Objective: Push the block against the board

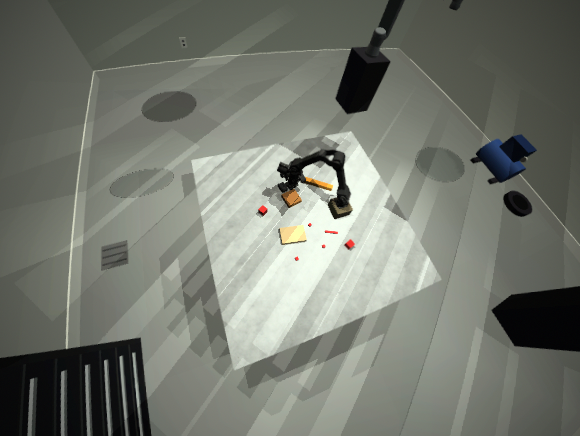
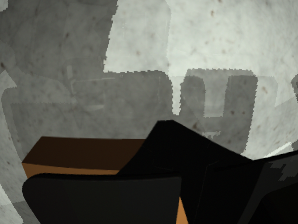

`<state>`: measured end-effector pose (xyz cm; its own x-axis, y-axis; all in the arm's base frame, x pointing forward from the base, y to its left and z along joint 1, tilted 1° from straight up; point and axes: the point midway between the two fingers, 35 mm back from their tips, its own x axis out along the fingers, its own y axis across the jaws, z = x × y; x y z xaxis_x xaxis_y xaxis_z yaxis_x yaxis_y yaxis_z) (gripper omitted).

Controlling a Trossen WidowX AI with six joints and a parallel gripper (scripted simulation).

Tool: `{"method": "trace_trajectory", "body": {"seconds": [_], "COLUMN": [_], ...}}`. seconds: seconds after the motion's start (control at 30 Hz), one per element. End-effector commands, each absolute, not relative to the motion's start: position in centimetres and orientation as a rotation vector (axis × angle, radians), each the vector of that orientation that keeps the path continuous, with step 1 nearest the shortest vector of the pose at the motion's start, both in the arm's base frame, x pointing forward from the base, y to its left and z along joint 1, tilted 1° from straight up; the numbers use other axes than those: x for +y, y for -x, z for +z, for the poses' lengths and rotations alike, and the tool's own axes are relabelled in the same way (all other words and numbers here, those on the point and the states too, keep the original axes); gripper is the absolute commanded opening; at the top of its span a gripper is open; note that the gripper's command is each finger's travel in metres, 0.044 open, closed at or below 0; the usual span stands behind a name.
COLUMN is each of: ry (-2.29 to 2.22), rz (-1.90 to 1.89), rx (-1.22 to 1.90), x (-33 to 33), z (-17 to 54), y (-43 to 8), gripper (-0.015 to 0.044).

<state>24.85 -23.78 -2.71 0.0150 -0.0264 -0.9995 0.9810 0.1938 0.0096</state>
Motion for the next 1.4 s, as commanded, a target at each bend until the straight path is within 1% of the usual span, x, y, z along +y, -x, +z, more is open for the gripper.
{"method": "trace_trajectory", "body": {"seconds": [0.0, 1.37], "ry": [-1.057, -1.06], "rz": [-1.068, -1.066], "rx": [1.283, 1.286], "x": [-22.9, -18.5], "z": [-3.1, -3.2], "y": [-24.6, -24.5], "gripper": [0.0, 0.0]}}
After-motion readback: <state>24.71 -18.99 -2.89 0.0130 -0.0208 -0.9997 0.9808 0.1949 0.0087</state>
